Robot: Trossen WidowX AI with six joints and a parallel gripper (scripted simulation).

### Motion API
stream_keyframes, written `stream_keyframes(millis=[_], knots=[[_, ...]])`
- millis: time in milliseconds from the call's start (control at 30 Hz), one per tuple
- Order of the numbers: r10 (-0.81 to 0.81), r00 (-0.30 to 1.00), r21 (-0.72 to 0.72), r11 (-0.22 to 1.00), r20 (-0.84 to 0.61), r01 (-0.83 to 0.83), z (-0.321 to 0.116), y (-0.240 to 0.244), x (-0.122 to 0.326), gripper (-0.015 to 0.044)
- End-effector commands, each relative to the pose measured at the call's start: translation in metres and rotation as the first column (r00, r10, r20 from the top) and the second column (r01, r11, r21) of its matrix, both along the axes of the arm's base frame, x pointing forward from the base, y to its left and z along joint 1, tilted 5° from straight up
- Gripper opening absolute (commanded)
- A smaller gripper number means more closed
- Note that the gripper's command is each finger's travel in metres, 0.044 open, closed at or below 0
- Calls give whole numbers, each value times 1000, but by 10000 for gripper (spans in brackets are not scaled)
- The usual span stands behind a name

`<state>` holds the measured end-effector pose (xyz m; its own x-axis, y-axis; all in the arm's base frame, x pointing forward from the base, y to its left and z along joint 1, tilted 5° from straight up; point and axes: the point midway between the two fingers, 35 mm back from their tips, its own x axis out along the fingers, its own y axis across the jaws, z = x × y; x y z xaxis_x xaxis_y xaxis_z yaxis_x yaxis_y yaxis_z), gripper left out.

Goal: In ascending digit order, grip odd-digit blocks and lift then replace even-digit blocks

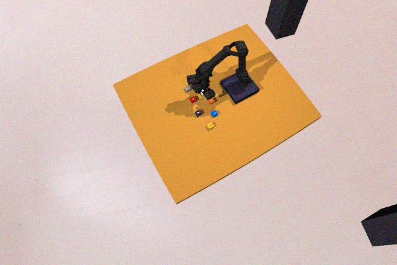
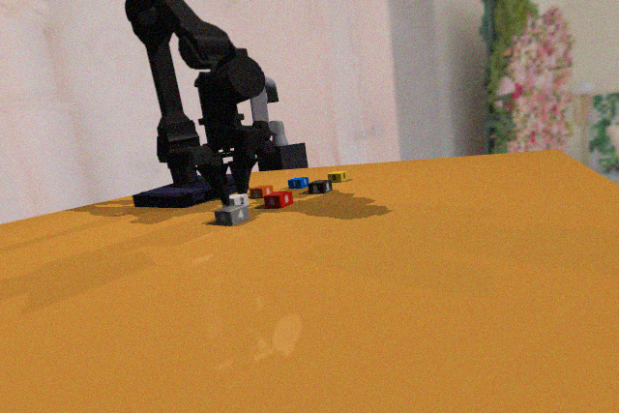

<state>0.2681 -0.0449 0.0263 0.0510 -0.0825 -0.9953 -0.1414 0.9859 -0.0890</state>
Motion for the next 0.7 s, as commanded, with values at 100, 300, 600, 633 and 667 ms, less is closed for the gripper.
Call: stream_keyframes(millis=[100,300,600,633,667], knots=[[4,1000,3,1000,1,-4,0,0,0,330],[4,1000,3,1000,1,-4,0,0,0,400],[4,1000,4,1000,1,-4,38,3,-1,374],[4,1000,4,1000,1,-4,44,4,-1,347],[4,1000,4,1000,1,-4,55,5,0,321]])
